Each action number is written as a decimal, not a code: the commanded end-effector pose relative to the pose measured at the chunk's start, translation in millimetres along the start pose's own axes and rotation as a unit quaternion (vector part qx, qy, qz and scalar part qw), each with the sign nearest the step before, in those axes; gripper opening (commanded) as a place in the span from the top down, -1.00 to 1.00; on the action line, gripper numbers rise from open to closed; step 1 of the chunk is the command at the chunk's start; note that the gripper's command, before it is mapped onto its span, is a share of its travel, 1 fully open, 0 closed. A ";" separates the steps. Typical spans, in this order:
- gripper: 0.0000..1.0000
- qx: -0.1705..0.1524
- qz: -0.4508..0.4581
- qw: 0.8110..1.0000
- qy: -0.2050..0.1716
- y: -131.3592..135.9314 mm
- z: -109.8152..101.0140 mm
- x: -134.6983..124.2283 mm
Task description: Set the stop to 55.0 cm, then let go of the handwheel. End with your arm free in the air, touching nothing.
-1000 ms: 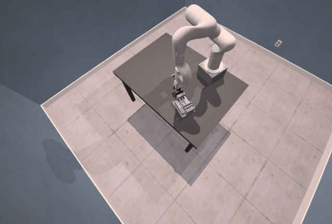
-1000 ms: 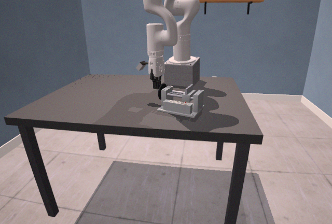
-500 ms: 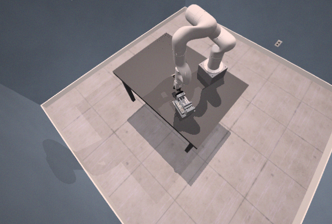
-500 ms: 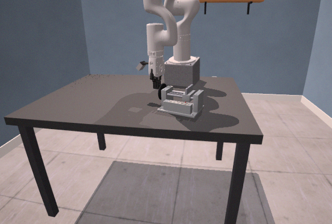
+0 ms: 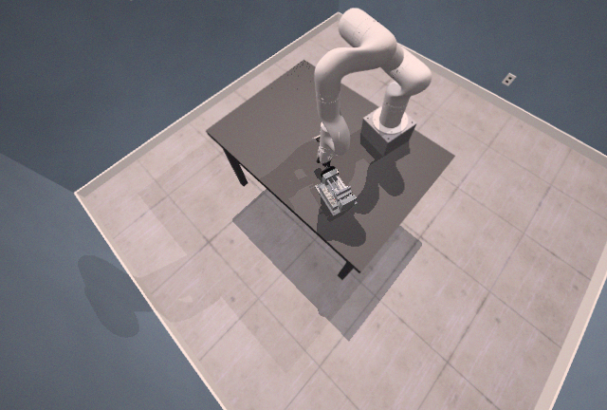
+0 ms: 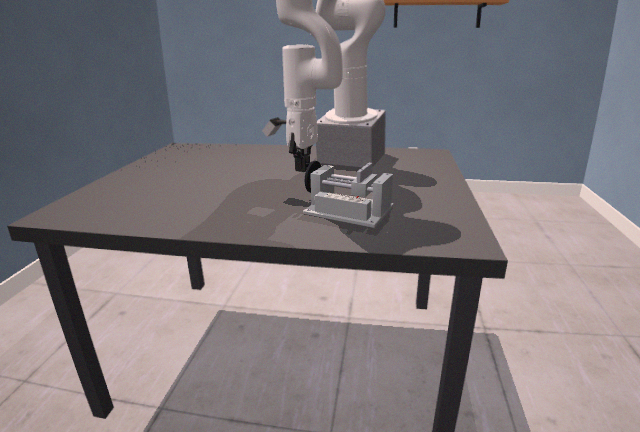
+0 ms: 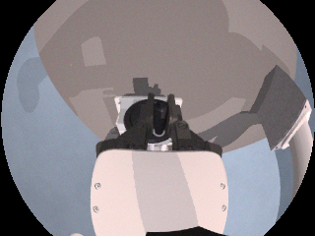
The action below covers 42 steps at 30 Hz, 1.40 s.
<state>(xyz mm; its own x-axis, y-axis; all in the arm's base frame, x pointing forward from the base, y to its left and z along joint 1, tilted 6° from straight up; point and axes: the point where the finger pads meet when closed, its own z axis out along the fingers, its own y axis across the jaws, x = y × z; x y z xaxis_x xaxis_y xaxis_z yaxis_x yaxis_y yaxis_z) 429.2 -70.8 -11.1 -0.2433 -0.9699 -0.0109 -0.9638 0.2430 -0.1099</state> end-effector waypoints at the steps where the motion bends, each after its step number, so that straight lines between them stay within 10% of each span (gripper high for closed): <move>1: 0.88 0.000 0.000 1.000 0.000 -0.1 -0.2 -0.1; 42: 0.88 0.000 0.000 1.000 0.000 4.2 1.9 -0.1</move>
<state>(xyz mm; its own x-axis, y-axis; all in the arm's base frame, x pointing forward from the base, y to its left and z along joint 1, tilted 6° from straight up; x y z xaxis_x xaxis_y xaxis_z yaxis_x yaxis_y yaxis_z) 425.5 -69.8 -13.4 -0.2433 -0.9699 -0.0109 -0.9638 0.2430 -0.1097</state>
